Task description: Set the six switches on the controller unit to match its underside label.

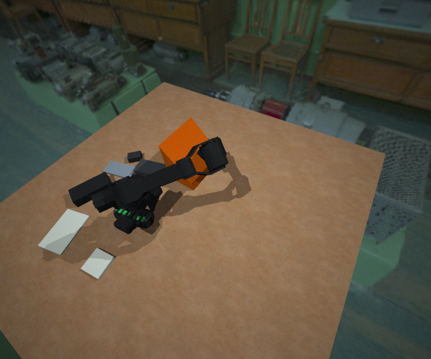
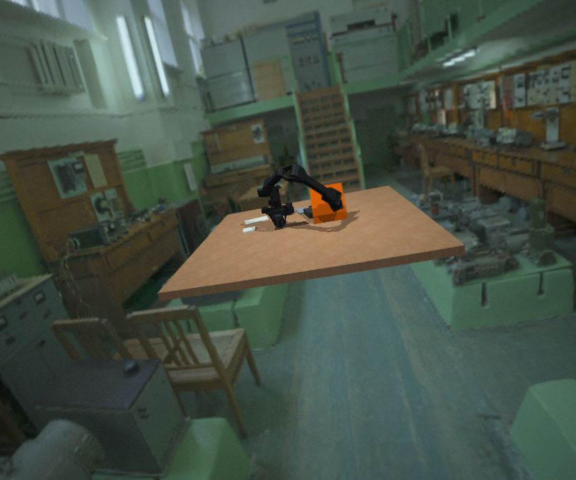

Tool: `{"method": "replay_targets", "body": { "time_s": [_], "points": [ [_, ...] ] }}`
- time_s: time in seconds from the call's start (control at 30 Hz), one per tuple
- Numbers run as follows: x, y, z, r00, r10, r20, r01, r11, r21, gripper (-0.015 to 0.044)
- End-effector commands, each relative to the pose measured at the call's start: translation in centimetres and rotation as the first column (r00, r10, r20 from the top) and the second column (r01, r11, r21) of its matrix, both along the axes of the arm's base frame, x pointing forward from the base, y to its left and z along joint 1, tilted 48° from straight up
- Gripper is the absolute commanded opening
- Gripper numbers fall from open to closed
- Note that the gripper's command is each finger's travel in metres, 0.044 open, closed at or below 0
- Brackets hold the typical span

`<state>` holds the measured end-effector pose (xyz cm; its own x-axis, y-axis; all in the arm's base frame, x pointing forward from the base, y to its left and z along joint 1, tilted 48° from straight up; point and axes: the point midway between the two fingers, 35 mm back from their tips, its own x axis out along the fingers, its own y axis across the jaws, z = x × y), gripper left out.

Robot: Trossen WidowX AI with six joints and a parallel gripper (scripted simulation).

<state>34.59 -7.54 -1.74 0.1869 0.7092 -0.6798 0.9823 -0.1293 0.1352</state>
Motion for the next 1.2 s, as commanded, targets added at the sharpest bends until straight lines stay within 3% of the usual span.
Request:
{"method": "replay_targets", "body": {
  "time_s": [0.0,1.17],
  "points": [
    [-1.07,0.56,-0.44,0.999,0.006,-0.039,-0.006,1.0,0.01,0.0],
    [-1.47,0.68,-0.41,0.999,0.006,-0.039,-0.006,1.0,0.01,0.0]
  ]
}}
